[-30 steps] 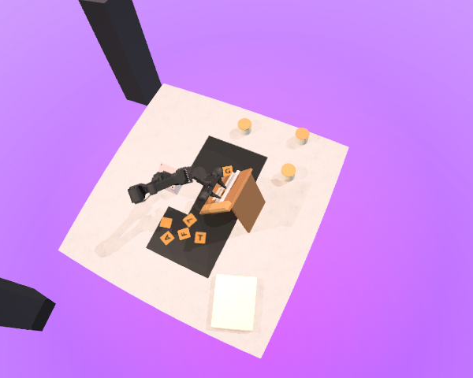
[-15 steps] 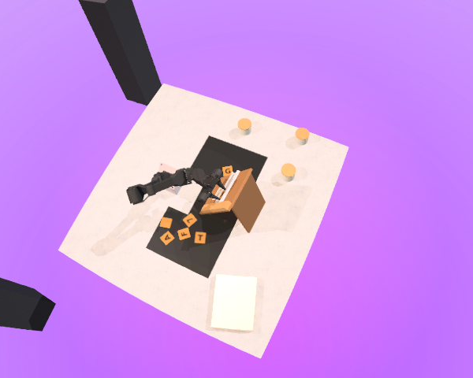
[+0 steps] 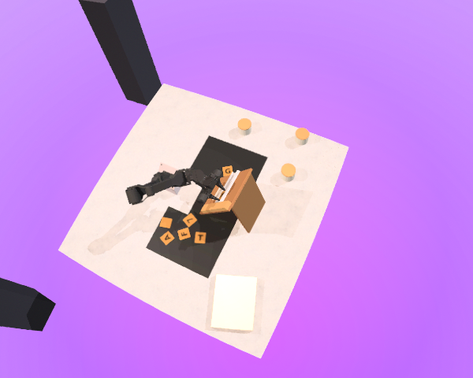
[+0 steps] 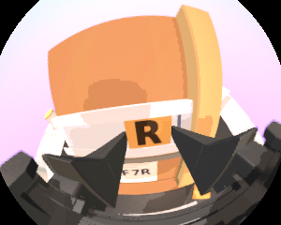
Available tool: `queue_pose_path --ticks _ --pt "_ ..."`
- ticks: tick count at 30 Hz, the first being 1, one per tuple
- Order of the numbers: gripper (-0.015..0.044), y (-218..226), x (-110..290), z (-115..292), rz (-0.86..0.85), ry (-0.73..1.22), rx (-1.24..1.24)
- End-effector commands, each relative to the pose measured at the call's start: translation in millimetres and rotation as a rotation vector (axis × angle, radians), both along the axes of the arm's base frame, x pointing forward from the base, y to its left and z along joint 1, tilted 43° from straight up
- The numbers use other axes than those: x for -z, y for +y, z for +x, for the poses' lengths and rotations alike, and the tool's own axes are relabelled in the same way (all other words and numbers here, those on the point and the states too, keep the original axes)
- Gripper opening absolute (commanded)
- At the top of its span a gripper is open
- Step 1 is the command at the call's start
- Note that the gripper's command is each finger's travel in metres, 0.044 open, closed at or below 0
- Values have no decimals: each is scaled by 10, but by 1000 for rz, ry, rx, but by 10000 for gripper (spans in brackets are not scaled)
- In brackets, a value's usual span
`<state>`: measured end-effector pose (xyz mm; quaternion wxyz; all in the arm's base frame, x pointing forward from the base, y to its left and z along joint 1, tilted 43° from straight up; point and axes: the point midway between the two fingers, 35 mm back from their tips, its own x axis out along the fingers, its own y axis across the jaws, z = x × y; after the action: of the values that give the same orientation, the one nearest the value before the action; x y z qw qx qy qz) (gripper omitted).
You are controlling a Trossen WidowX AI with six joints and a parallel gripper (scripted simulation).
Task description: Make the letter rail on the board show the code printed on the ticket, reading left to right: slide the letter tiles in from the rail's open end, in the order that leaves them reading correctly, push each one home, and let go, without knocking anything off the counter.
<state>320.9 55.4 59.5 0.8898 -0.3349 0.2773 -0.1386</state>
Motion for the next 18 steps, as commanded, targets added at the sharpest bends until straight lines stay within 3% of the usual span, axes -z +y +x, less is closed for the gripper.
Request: queue_pose_path --ticks 1,5,18 --pt "184 0 3 0 0 0 0" --pt "289 18 -16 -33 -2 4 -2" --pt "295 78 -69 -137 -1 5 -3"
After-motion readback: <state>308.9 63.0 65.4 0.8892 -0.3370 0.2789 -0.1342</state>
